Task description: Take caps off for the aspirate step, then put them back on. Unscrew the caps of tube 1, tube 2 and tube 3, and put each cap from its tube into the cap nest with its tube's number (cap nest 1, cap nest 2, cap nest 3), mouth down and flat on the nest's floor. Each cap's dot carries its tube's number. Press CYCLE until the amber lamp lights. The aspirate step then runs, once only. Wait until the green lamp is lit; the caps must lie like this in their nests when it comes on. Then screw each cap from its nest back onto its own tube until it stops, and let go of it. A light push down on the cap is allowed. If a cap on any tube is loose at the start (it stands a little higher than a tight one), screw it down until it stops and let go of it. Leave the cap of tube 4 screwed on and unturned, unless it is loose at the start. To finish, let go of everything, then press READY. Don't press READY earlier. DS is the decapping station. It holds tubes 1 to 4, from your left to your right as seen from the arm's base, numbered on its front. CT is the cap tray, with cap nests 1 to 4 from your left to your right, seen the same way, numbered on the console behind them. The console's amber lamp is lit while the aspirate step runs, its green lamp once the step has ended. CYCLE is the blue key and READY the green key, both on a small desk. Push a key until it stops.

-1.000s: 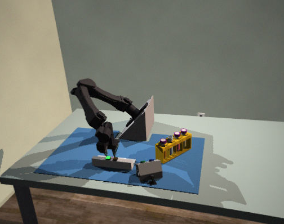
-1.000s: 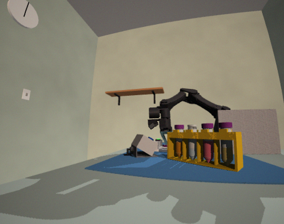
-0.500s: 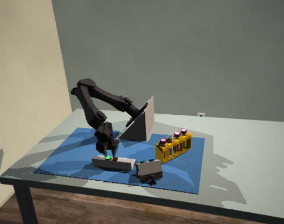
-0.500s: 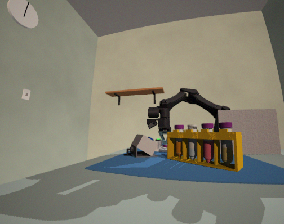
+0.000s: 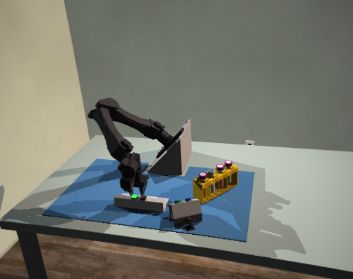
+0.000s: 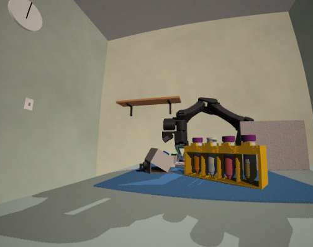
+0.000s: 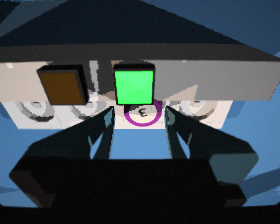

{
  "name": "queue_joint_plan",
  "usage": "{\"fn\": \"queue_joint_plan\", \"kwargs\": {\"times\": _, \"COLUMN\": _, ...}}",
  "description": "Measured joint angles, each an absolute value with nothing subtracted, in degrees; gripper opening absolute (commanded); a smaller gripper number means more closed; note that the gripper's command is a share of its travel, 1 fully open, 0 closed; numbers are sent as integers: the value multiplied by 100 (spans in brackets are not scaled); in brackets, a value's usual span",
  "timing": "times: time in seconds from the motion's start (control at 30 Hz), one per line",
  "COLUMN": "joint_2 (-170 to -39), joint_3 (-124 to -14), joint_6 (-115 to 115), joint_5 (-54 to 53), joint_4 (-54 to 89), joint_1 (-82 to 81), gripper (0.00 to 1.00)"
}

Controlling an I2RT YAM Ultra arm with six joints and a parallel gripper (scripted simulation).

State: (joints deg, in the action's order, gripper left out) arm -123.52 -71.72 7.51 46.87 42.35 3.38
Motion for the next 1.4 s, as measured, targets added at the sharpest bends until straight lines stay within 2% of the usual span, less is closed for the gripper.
{"fn": "queue_joint_plan", "kwargs": {"times": 1.37, "joint_2": -12350, "joint_3": -7074, "joint_6": 589, "joint_5": 4696, "joint_4": 4036, "joint_1": 436, "gripper": 47}}
{"fn": "queue_joint_plan", "kwargs": {"times": 1.4, "joint_2": -12350, "joint_3": -7074, "joint_6": 587, "joint_5": 4696, "joint_4": 4034, "joint_1": 434, "gripper": 0}}
